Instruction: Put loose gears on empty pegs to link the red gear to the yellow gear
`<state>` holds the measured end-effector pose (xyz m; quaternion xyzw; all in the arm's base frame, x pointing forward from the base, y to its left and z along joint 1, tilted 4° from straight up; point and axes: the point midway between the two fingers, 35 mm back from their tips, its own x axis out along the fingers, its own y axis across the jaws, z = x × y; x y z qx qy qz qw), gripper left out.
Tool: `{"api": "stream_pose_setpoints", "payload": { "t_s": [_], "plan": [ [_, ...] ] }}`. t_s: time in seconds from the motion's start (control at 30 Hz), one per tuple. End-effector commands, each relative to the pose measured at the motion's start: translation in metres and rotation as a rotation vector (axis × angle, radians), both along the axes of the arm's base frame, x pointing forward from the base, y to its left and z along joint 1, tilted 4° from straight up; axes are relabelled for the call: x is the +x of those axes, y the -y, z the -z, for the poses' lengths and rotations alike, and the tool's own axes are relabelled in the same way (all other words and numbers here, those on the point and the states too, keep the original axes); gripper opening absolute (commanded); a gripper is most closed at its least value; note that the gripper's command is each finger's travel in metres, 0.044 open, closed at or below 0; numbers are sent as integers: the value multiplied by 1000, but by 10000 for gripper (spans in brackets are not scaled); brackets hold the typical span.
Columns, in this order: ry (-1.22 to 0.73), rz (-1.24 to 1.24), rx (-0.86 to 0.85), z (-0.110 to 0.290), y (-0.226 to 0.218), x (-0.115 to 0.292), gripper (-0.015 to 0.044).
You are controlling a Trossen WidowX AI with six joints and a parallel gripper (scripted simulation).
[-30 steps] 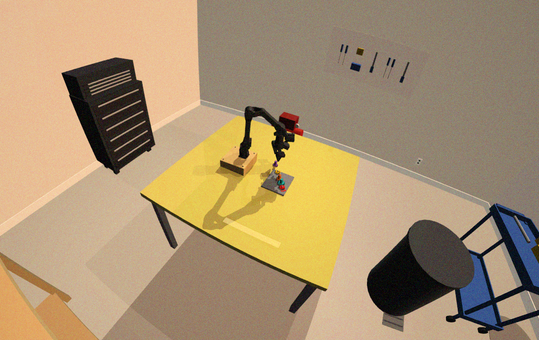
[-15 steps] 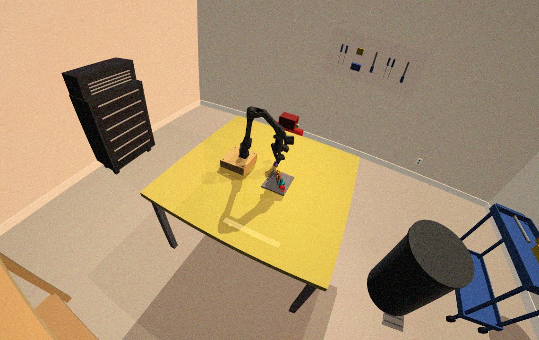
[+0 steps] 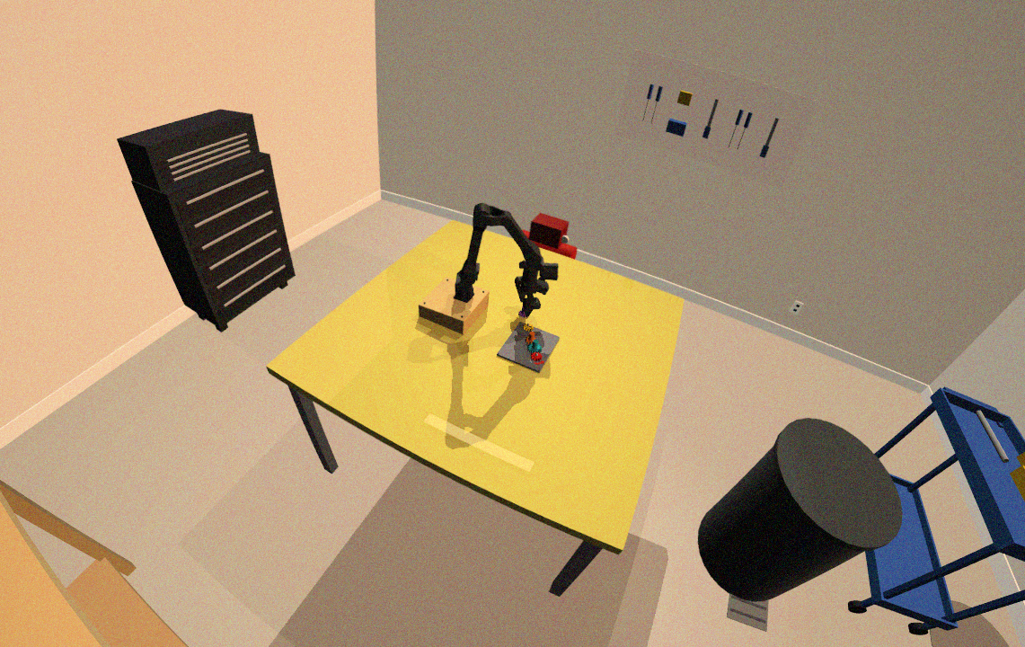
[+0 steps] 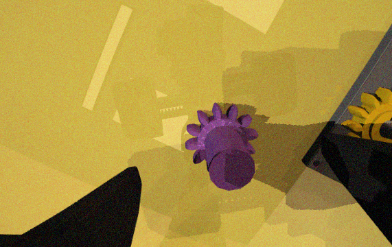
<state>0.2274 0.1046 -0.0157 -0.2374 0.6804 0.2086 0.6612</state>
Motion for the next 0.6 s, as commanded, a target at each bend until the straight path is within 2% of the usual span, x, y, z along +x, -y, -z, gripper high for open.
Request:
{"api": "stream_pose_setpoints", "payload": {
  "t_s": [0.0, 0.03, 0.5, 0.57],
  "plan": [
    [-5, -3, 4, 3, 0, -1, 440],
    [-5, -3, 4, 3, 0, -1, 440],
    [-5, -3, 4, 3, 0, -1, 72],
    [-5, -3, 4, 3, 0, -1, 59]
  ]
}}
